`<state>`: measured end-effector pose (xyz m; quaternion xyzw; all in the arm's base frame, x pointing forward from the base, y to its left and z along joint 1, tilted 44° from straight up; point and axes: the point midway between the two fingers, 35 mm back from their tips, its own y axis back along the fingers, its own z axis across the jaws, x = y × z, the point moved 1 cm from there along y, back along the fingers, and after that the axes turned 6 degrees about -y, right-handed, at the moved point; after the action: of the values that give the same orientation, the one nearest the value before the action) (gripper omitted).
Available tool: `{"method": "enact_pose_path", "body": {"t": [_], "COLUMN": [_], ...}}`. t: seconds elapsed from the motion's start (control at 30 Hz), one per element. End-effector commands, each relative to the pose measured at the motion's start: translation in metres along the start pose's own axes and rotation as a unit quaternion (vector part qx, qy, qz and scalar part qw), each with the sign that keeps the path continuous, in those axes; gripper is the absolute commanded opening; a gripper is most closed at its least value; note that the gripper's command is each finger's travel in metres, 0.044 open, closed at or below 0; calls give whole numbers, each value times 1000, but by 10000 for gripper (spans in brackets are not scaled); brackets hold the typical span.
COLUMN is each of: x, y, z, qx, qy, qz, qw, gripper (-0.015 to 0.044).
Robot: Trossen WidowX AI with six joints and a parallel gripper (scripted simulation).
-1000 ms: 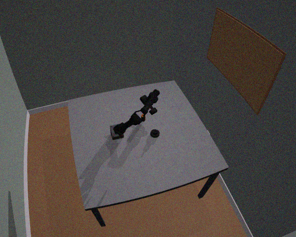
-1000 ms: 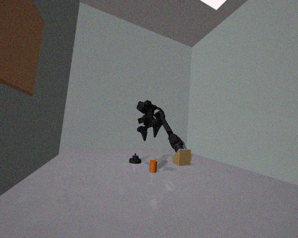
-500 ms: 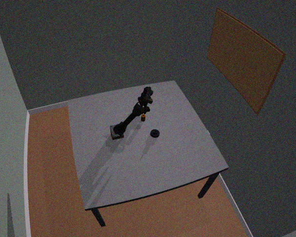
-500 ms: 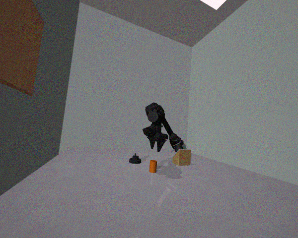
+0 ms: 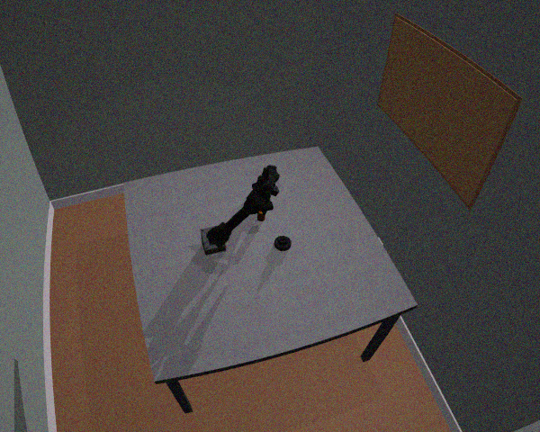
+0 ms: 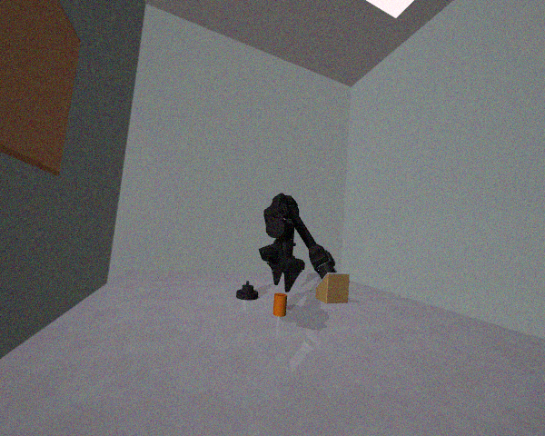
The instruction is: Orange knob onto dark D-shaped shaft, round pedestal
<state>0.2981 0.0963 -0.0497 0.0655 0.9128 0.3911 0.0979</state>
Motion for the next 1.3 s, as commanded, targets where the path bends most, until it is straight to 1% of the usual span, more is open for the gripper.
{"method": "enact_pose_path", "body": {"t": [0.0,1.27], "x": [0,0], "y": [-6,-67], "z": [-1,-1], "qx": [2,3], "qy": [2,2], "qz": [0,0], "qw": [1000,1000], "gripper": [440,440]}}
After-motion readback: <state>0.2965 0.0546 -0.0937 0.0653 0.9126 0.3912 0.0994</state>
